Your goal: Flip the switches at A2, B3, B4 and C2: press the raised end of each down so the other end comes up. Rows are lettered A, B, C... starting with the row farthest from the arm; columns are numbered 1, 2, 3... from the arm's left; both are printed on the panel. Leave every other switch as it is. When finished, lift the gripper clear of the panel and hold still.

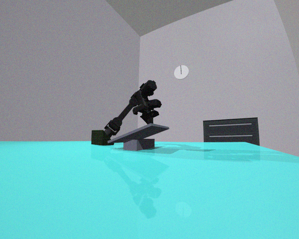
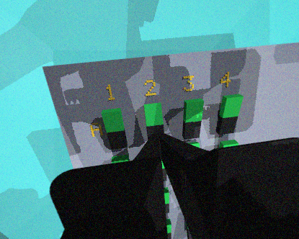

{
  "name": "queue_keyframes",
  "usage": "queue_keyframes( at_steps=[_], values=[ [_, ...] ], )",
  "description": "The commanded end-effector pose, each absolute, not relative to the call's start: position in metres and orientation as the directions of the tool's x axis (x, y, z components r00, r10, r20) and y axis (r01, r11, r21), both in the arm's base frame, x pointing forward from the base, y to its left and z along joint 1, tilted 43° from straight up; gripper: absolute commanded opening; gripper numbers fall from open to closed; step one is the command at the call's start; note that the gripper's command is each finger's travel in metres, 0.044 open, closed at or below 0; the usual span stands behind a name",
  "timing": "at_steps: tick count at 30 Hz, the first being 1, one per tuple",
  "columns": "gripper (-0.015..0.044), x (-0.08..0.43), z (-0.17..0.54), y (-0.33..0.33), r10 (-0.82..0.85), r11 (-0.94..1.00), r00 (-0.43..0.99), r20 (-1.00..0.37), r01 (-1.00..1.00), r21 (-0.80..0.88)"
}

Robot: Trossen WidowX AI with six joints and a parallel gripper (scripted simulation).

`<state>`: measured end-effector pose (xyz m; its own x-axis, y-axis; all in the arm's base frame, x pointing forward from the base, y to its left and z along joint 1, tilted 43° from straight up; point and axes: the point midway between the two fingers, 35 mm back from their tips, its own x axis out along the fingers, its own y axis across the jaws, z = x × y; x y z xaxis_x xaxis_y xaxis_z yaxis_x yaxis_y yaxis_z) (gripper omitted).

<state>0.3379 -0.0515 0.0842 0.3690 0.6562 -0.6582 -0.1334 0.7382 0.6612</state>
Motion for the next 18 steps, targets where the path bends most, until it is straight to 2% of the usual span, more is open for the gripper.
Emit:
queue_keyframes(
  at_steps=[1, 18],
  values=[
    [0.0000, 0.3382, 0.0839, -0.0507, 0.658, 0.736, 0.370, -0.655, -0.132, 0.664],
    [0.0000, 0.3390, 0.0824, -0.0492, 0.658, 0.736, 0.370, -0.655, -0.132, 0.664]
  ],
)
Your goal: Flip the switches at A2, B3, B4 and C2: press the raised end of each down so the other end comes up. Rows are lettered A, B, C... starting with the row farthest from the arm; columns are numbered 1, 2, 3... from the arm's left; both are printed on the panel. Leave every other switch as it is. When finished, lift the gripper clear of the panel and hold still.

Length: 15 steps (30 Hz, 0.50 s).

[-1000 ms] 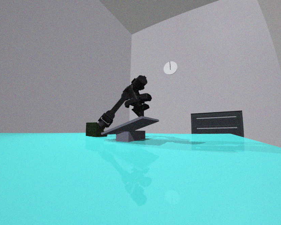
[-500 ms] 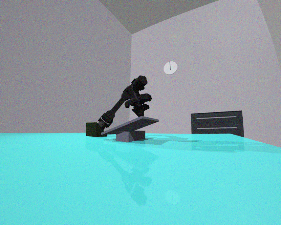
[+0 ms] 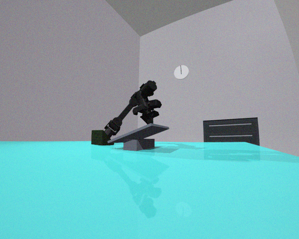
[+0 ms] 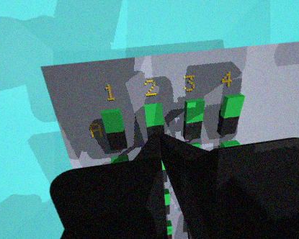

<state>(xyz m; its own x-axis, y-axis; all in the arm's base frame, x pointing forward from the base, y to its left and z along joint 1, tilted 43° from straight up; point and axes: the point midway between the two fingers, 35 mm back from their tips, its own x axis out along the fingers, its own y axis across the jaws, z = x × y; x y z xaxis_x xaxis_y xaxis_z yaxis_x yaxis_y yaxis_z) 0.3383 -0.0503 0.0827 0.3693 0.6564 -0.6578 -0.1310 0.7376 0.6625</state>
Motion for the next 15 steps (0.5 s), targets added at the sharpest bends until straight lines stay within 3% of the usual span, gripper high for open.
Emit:
queue_keyframes(
  at_steps=[1, 15],
  values=[
    [0.0000, 0.3391, 0.0823, -0.0491, 0.658, 0.736, 0.370, -0.655, -0.132, 0.664],
    [0.0000, 0.3397, 0.0811, -0.0478, 0.659, 0.736, 0.370, -0.655, -0.132, 0.664]
  ],
)
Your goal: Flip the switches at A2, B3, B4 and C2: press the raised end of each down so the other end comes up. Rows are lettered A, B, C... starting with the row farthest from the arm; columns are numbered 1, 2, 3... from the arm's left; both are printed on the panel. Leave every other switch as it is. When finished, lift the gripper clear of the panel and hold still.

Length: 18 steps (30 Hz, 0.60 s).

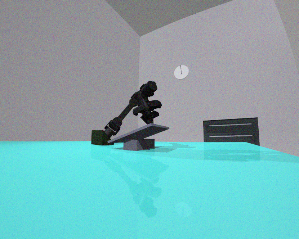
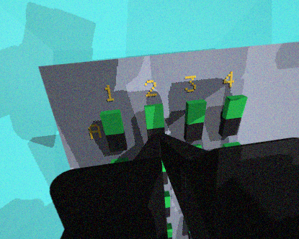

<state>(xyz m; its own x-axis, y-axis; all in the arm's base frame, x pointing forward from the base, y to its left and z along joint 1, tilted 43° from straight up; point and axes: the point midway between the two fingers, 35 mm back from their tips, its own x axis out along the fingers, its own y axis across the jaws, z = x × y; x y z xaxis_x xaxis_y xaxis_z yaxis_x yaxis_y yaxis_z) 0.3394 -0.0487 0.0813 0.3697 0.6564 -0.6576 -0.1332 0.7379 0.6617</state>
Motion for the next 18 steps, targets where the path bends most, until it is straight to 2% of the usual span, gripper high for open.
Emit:
queue_keyframes(
  at_steps=[1, 11, 18],
  values=[
    [0.0000, 0.340, 0.081, -0.048, 0.659, 0.736, 0.370, -0.655, -0.132, 0.664],
    [0.0000, 0.318, 0.124, -0.091, 0.661, 0.737, 0.344, -0.666, -0.131, 0.664],
    [0.0000, 0.285, 0.089, -0.109, 0.660, 0.738, 0.343, -0.668, -0.130, 0.663]
  ],
)
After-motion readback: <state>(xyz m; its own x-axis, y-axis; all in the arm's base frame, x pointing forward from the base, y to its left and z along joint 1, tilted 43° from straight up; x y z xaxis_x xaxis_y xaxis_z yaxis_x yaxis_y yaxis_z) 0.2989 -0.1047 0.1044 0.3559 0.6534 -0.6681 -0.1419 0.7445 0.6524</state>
